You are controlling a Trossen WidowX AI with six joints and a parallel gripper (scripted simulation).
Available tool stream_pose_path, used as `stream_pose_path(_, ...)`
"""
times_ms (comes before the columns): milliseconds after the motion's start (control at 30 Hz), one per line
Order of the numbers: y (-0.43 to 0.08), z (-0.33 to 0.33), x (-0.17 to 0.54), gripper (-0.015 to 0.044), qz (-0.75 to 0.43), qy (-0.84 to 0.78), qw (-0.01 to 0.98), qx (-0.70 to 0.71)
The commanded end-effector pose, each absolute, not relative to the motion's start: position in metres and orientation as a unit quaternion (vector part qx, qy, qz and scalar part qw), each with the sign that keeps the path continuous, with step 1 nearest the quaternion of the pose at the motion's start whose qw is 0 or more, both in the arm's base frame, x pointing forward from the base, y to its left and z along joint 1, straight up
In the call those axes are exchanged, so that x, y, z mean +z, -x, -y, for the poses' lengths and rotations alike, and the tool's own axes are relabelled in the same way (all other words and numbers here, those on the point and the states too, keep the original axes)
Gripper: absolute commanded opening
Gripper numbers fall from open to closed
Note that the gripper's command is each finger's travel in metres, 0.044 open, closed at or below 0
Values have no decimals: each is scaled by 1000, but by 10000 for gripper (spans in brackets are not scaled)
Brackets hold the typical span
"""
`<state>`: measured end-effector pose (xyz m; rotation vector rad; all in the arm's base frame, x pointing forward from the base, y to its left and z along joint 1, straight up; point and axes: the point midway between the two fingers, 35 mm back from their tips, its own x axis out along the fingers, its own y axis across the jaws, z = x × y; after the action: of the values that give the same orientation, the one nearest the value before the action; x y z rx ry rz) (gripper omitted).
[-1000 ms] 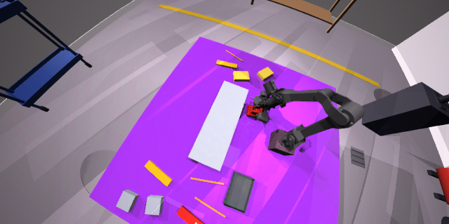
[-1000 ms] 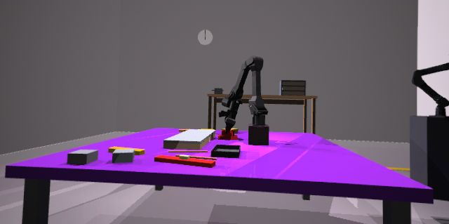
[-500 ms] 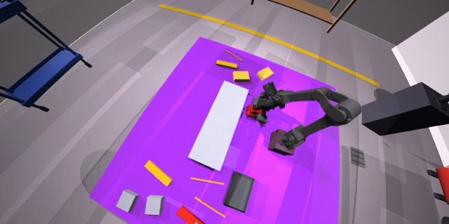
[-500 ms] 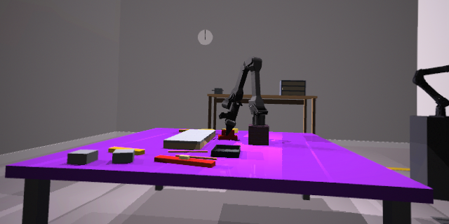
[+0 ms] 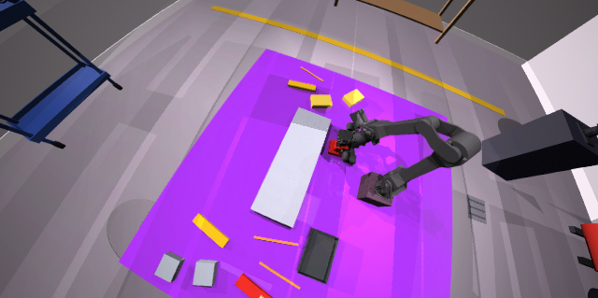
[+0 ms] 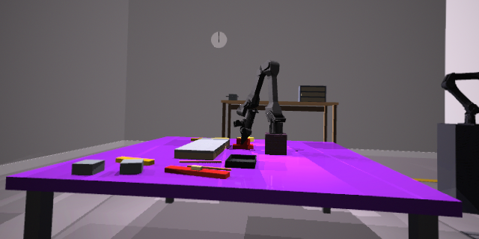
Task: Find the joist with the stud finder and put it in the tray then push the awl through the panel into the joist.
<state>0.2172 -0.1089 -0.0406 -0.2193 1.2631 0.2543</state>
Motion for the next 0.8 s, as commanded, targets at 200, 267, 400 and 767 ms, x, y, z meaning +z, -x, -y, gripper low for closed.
stream_pose_path(200, -217, 108, -41, 175, -588, 99, 794, 118)
stream_pose_path(267, -217, 108, -41, 161, -588, 99, 794, 118)
stream_pose_path(400, -218, 109, -33, 56, -588, 99, 794, 118)
stream_pose_path(767, -221, 111, 25, 0, -588, 99, 794, 118)
